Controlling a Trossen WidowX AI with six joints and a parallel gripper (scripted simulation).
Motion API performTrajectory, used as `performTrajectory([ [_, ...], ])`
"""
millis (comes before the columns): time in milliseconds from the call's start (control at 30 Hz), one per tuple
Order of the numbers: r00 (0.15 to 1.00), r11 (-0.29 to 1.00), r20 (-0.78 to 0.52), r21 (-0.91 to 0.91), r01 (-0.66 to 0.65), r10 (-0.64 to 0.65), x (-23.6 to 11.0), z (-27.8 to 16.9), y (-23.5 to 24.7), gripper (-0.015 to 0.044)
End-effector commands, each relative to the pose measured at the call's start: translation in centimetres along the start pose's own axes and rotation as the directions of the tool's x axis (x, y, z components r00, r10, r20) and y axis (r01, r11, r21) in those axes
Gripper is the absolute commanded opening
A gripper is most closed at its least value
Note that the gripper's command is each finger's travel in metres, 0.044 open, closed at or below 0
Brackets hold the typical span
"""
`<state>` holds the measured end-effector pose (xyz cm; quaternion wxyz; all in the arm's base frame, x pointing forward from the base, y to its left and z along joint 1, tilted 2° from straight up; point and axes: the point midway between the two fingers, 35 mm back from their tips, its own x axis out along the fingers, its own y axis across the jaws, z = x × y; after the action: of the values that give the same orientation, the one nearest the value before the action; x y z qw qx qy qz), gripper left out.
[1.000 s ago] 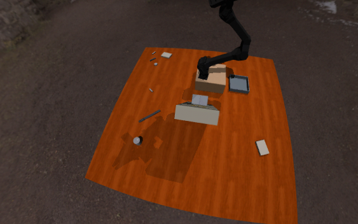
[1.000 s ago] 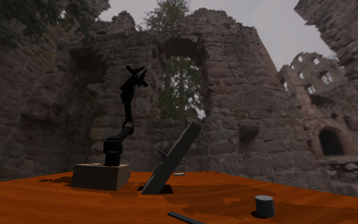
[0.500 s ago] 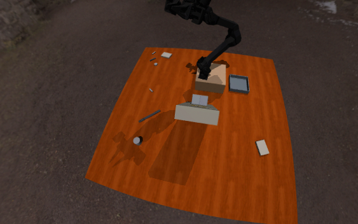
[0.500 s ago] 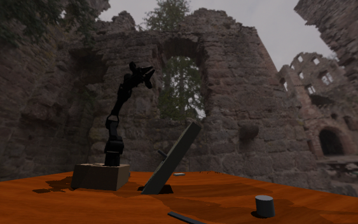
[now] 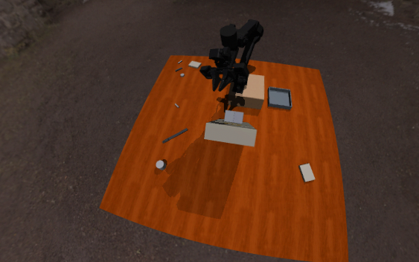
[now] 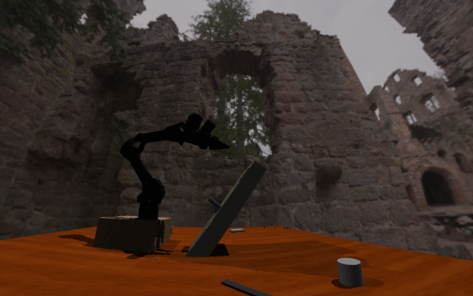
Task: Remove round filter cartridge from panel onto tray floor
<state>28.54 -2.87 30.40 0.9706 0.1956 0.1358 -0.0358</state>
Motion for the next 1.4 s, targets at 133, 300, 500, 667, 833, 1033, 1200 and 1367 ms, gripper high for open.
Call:
performTrajectory([
  [133,0.933,1.000,-0.359,0.002,0.005,-0.004,1.5,-11.1,2.3,0.0105],
  [300,0.933,1.000,-0.359,0.002,0.005,-0.004,1.5,-11.1,2.3,0.0105],
  [500,0.933,1.000,-0.359,0.002,0.005,-0.004,1.5,-11.1,2.3,0.0105],
  [667,0.933,1.000,-0.359,0.002,0.005,-0.004,2.0,-11.3,2.3,0.0105],
  [833,0.934,1.000,-0.358,0.002,0.005,-0.004,2.8,-11.5,2.3,0.0105],
  [1033,0.934,1.000,-0.358,0.002,0.004,-0.003,3.7,-11.8,2.3,0.0105],
  [1200,0.934,1.000,-0.357,0.002,0.004,-0.003,4.5,-12.1,2.3,0.0105],
  [1367,0.934,1.000,-0.357,0.002,0.004,-0.003,5.2,-12.4,2.3,0.0105],
])
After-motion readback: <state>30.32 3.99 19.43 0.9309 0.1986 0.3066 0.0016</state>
